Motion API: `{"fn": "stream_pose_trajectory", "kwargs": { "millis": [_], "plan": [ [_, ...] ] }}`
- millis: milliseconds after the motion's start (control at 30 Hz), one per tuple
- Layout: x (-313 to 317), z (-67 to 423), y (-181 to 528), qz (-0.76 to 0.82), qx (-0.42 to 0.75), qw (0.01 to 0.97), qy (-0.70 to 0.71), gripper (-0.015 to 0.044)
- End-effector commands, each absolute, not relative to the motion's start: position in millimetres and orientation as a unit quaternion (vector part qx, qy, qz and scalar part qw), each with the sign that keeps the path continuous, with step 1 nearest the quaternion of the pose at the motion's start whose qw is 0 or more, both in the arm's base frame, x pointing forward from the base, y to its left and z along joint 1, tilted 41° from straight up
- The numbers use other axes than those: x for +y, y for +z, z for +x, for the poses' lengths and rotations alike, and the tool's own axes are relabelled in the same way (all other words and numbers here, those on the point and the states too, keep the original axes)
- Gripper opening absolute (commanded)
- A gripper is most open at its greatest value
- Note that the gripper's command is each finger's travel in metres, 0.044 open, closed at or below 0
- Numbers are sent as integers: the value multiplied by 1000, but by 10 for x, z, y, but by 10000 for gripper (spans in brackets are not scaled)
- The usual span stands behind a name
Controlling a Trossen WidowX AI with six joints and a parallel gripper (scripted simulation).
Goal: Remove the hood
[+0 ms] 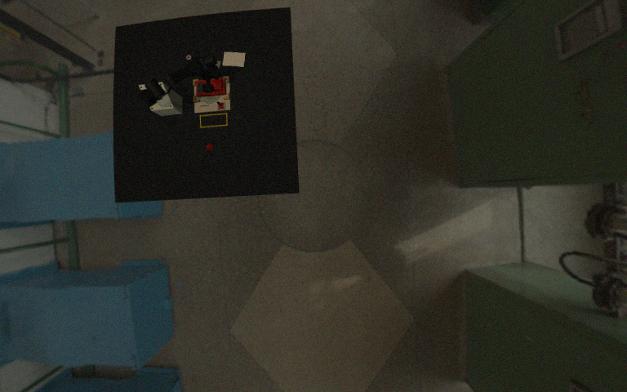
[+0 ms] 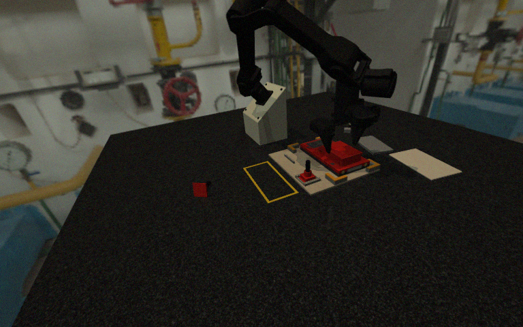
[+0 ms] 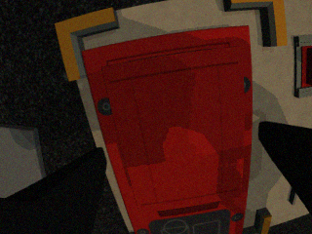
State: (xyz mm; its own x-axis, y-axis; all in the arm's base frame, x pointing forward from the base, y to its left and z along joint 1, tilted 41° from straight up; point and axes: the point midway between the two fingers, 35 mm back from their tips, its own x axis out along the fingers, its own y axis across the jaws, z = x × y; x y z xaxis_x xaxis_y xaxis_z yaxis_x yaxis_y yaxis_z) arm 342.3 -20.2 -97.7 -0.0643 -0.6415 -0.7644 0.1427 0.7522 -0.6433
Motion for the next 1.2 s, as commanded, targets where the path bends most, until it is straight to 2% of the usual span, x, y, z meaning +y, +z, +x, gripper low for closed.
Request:
{"fn": "stream_pose_trajectory", "kwargs": {
  "millis": [0,900,1033,1167],
  "plan": [
    [-223,3409,-998,-191,666,657,-298,440],
    [-310,3399,-1098,-191,666,657,-298,440],
    [-292,3413,-1081,-188,666,658,-298,335],
    [-292,3413,-1081,-188,666,658,-298,308]
  ]
}}
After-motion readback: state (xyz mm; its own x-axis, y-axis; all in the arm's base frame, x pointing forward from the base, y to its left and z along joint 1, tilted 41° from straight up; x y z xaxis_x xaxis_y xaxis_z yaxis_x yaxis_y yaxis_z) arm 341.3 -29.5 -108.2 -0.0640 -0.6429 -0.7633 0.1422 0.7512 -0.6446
